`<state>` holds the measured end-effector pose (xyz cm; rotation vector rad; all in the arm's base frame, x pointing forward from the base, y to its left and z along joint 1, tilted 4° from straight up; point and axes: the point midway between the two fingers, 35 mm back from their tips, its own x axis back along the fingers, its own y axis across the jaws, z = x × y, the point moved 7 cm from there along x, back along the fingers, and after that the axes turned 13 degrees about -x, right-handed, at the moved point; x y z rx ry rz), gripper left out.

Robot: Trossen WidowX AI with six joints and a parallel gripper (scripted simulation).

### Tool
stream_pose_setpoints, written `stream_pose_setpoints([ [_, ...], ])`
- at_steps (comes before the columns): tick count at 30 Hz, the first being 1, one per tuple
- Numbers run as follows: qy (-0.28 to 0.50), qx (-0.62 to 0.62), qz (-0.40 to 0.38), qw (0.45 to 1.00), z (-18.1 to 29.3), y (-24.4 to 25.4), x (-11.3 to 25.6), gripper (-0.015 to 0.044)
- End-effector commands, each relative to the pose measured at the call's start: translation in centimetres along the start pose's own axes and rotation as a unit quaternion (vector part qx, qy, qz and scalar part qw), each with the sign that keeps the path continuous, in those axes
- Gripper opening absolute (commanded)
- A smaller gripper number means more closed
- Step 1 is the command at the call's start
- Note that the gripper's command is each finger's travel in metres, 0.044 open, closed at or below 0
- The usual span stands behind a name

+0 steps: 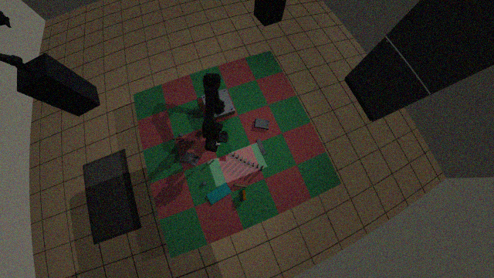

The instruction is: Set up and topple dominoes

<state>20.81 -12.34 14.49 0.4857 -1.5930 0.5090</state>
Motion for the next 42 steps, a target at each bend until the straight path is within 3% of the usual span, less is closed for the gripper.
stream_pose_setpoints([
  [1, -0.001, 0.038, -0.003, 0.999, -0.4, -0.3, -0.2, 0.044],
  [6, -0.001, 0.038, -0.003, 0.999, -0.5, -0.3, -0.8, 0.044],
  [13, -0.002, 0.038, -0.003, 0.999, -0.4, -0.2, -6.5, 0.044],
  [33, -0.002, 0.038, -0.003, 0.999, -0.6, -0.3, -8.2, 0.044],
  [42, -0.002, 0.038, -0.003, 0.999, -0.6, -0.3, -8.2, 0.0204],
])
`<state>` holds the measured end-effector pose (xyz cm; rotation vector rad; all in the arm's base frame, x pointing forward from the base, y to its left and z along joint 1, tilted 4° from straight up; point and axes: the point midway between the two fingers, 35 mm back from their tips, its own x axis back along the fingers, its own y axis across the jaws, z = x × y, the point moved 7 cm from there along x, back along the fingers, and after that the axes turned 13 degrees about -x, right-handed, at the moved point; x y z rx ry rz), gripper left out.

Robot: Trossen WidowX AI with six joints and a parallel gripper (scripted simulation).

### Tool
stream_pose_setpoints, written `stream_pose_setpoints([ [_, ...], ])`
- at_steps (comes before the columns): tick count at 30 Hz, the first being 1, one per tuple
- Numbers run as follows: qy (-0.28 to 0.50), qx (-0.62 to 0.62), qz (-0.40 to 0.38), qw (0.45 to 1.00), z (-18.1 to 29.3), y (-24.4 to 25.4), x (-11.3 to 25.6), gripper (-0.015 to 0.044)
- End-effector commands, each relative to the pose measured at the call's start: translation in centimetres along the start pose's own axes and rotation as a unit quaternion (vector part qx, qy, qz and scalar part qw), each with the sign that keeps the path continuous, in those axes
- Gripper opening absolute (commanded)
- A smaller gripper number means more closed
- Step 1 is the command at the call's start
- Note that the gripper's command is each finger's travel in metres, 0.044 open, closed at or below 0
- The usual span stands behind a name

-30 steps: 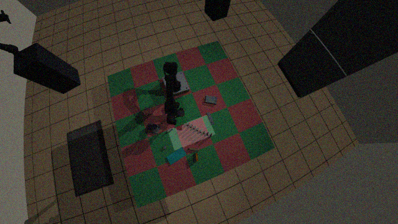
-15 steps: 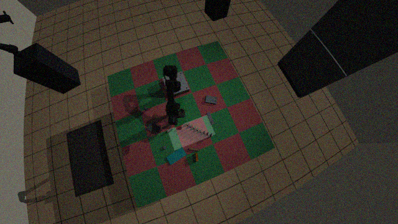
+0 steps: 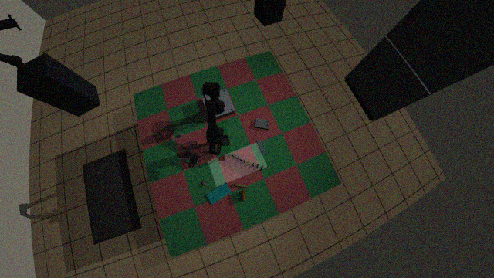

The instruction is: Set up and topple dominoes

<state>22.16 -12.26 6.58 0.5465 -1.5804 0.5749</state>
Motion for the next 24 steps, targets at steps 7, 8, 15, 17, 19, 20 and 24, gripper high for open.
stream_pose_setpoints([
  [7, 0.0, -0.002, -0.004, 1.0, 0.0, 0.1, -0.2, 0.0107],
  [8, 0.0, -0.002, -0.004, 1.0, 0.0, 0.1, -0.2, 0.0107],
  [15, 0.0, -0.002, -0.004, 1.0, 0.0, 0.0, 0.6, 0.0107],
  [17, 0.0, -0.002, -0.004, 1.0, -0.1, -0.2, 2.9, 0.0107],
  [19, 0.0, -0.002, -0.003, 1.0, -0.1, -0.4, 5.6, 0.0107],
  [20, 0.0, -0.002, -0.003, 1.0, -0.1, -0.5, 7.0, 0.0107],
  [24, 0.0, -0.002, -0.003, 1.0, -0.2, -0.7, 8.9, 0.0107],
])
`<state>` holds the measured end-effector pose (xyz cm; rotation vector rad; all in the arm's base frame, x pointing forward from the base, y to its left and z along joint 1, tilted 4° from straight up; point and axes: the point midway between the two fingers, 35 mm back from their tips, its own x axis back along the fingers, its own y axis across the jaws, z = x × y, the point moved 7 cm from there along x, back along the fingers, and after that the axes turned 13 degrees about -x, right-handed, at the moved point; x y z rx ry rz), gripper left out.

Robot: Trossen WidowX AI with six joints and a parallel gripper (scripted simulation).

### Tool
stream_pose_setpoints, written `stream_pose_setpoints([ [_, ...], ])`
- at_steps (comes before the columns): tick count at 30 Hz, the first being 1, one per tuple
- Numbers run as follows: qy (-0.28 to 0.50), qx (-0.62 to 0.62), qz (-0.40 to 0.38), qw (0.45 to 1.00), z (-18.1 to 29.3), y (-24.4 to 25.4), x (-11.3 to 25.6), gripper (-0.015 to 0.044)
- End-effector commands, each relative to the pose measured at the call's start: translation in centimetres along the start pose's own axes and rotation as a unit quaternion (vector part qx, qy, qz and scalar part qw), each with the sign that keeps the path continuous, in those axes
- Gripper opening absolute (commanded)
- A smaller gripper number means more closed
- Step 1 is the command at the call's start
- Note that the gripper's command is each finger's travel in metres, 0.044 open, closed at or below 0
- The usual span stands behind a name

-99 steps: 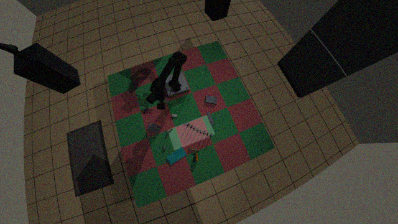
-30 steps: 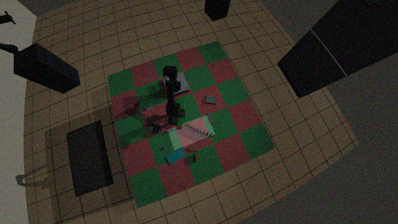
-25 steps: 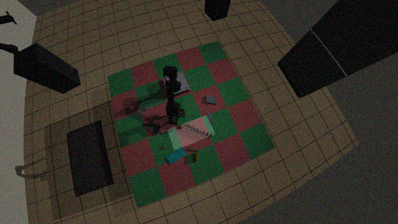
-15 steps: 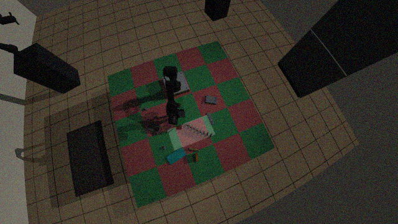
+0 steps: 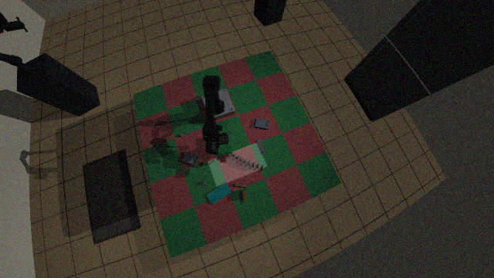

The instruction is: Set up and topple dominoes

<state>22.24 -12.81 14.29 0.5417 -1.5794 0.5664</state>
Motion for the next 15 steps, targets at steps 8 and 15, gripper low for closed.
stream_pose_setpoints([
  [8, -0.002, 0.023, -0.004, 1.0, -5.9, 3.0, 1.1, 0.0107],
  [15, -0.008, 0.041, -0.005, 0.999, -11.8, 8.4, 1.4, 0.0107],
])
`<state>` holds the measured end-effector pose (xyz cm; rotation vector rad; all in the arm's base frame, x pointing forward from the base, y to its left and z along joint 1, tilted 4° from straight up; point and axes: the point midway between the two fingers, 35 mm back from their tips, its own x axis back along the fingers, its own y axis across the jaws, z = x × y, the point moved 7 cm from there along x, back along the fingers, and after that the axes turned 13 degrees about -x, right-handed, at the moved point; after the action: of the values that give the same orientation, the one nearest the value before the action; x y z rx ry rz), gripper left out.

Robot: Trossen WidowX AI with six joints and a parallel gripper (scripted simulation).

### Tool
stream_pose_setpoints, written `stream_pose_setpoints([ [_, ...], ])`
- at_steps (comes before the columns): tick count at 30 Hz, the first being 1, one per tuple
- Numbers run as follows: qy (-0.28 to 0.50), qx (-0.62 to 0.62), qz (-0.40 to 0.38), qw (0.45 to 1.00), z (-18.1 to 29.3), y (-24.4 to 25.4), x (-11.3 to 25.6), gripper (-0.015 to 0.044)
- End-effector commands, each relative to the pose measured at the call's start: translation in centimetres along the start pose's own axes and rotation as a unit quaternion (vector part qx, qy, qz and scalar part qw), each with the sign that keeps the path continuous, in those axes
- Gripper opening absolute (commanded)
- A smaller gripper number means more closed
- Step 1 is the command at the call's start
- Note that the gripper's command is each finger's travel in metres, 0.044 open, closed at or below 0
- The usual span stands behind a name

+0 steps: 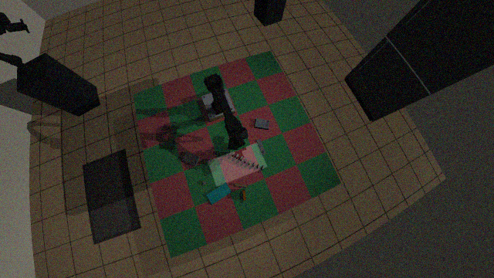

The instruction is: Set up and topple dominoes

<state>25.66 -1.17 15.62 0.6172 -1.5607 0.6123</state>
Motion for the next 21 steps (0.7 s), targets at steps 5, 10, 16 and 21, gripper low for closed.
stream_pose_setpoints([
  [5, -0.008, 0.022, 0.003, 1.0, -5.2, 6.2, 0.5, 0.0107],
  [10, -0.007, 0.035, 0.002, 0.999, -6.6, 8.6, 0.4, 0.0107],
  [16, -0.046, 0.019, -0.012, 0.999, -7.3, 7.9, -0.9, 0.0107],
  [21, -0.097, 0.0, -0.029, 0.995, -8.1, 7.2, -2.5, 0.0107],
])
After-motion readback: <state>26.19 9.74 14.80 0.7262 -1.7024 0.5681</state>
